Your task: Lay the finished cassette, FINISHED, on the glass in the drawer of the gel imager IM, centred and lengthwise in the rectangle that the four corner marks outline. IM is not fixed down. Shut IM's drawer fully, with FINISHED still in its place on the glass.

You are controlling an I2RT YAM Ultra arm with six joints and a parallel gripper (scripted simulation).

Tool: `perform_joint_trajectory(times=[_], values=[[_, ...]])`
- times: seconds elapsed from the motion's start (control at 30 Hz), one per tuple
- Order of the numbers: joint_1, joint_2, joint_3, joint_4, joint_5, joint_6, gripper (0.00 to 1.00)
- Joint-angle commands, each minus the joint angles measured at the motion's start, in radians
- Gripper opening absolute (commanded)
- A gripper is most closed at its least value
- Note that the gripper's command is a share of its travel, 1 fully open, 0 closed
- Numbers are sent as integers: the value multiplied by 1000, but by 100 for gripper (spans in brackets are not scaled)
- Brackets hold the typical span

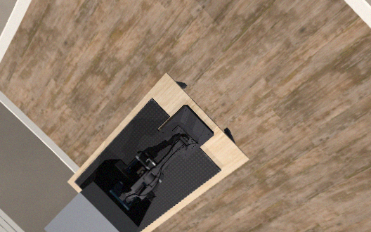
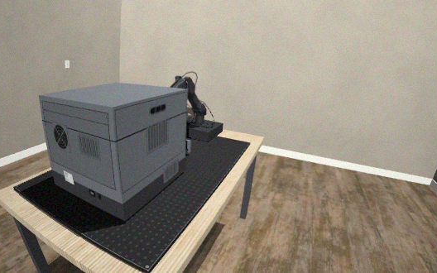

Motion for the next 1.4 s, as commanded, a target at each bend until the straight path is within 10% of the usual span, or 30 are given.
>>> perform_joint_trajectory(times=[0.0, 1.37], values=[[3, -9, 32, -19, -15, 14, 91], [4, -47, -53, 26, -15, 14, 91]])
